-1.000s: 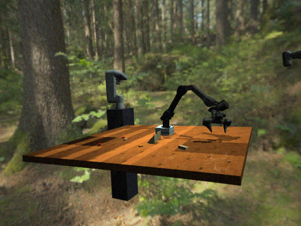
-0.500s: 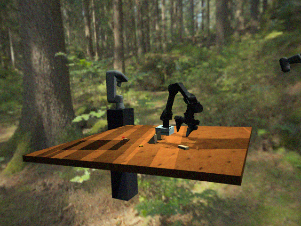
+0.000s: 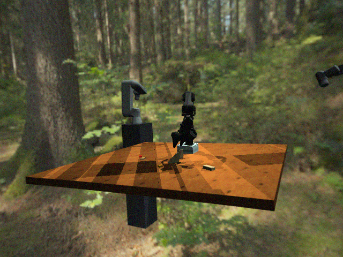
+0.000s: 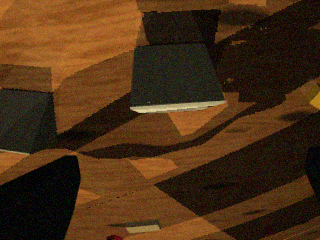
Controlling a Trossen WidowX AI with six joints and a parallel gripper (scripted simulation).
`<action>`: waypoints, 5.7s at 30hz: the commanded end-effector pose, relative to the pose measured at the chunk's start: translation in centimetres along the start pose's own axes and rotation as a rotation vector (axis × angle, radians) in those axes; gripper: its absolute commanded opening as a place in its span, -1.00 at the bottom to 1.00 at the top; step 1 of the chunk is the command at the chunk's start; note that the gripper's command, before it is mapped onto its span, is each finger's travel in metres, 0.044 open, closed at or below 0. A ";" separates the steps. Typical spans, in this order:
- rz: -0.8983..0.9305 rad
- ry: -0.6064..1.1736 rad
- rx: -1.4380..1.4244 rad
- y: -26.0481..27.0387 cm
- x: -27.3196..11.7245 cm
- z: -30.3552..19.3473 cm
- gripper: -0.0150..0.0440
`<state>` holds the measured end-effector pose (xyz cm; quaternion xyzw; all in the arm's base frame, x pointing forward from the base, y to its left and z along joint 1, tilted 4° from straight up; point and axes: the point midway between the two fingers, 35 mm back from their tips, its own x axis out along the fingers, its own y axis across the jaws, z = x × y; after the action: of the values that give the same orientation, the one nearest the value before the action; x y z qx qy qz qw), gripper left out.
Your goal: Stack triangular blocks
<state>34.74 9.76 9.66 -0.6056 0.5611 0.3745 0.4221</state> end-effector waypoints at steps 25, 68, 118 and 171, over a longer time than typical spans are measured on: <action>0.013 -0.007 -0.044 0.1 3.1 0.6 1.00; 0.013 -0.006 -0.044 0.6 9.4 1.1 0.73; 0.035 -0.769 -0.035 0.4 9.0 -4.0 -0.49; 0.052 -1.233 -0.032 0.0 2.6 -10.3 1.00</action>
<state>34.66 -0.48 6.48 -0.2521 0.2319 0.6805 0.6477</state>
